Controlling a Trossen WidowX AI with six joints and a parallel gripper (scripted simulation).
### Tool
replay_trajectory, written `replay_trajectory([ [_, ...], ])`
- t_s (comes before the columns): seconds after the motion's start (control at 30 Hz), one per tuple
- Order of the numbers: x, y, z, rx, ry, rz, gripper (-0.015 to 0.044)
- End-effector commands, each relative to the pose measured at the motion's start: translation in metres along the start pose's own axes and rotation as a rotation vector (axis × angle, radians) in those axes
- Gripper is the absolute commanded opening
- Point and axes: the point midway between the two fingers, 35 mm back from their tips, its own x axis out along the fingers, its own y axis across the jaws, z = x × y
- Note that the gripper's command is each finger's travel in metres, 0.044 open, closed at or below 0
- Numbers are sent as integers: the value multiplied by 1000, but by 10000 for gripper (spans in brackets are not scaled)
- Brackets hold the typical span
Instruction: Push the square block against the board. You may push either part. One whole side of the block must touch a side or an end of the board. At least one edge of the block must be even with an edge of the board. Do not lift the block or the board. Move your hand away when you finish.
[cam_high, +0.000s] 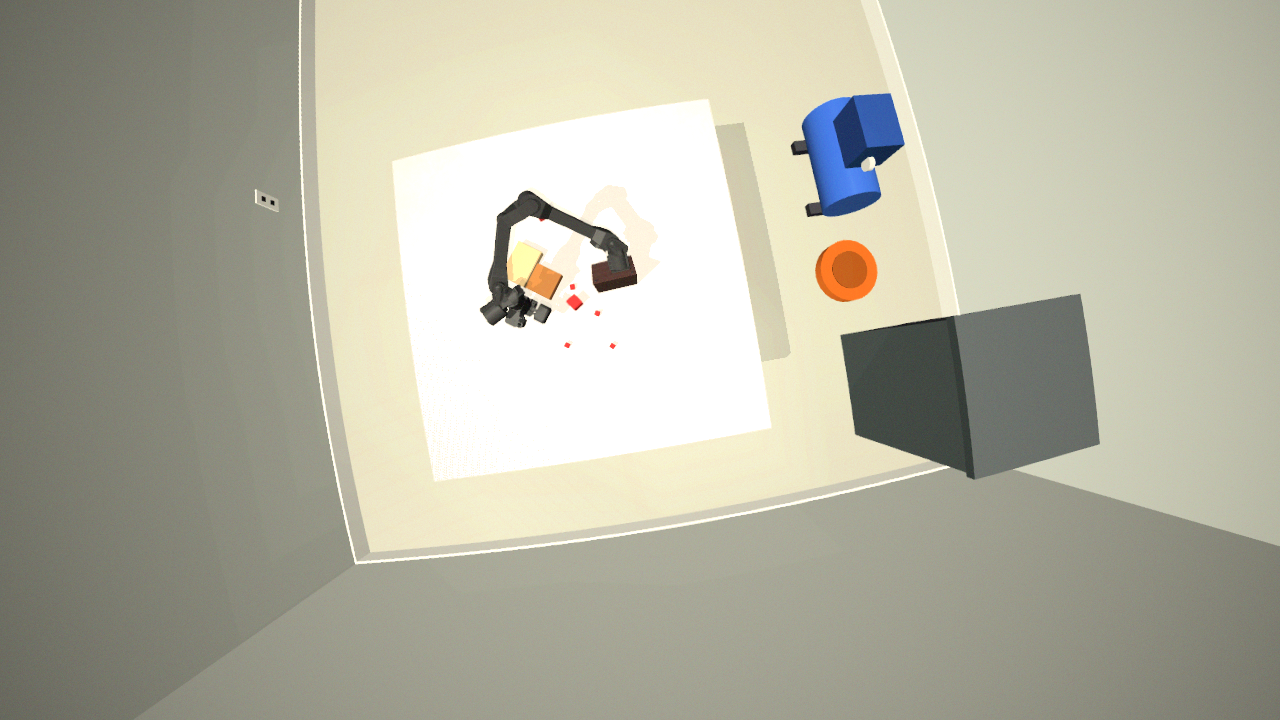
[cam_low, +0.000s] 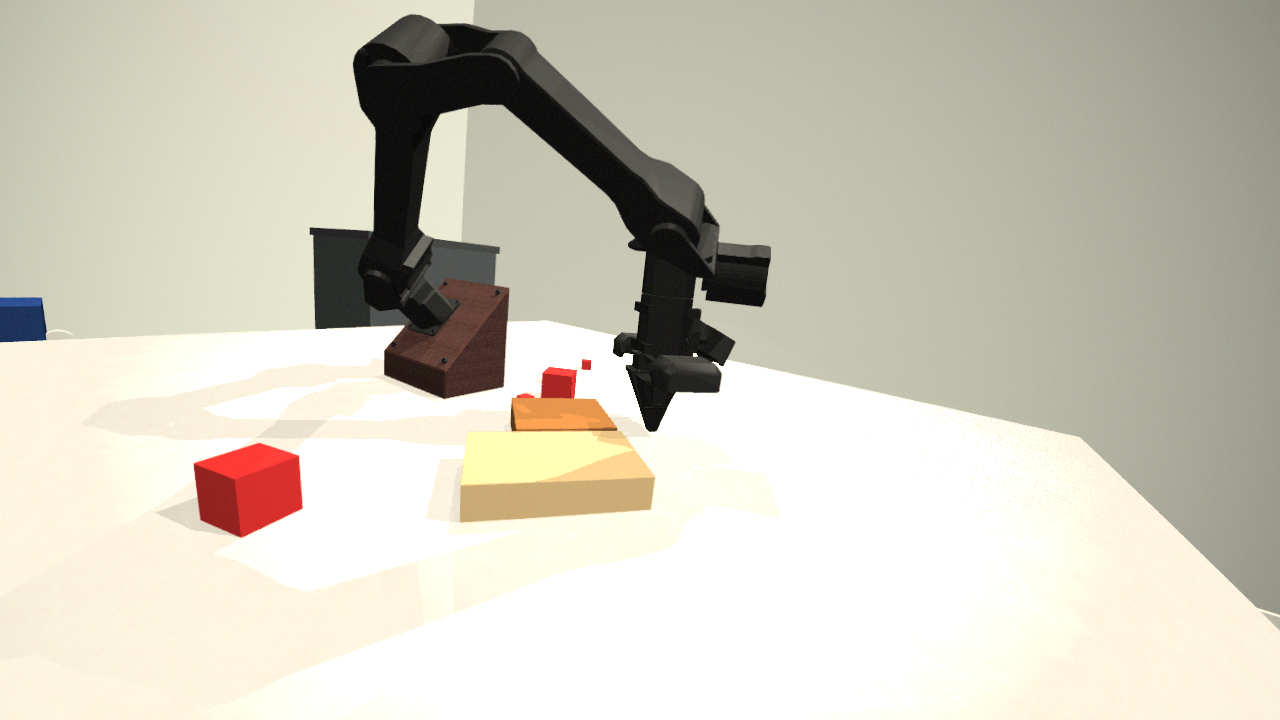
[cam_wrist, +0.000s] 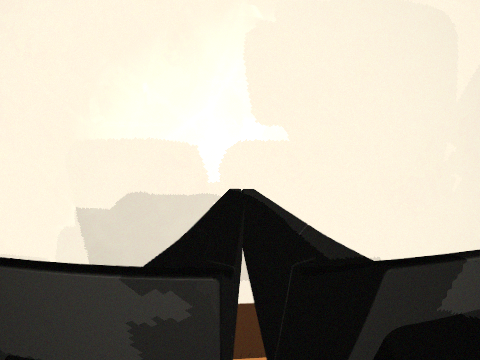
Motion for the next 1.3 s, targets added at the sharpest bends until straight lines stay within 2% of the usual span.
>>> replay_trajectory([
  [0.0,-12,-1,0,-1,-1,2,0],
  [0.07,-42,-1,0,-4,-1,5,0],
  [0.13,-55,0,0,-5,0,6,0],
  [0.37,-53,4,-1,36,-3,-2,0],
  [1.27,-59,47,-63,958,2,5,0],
])
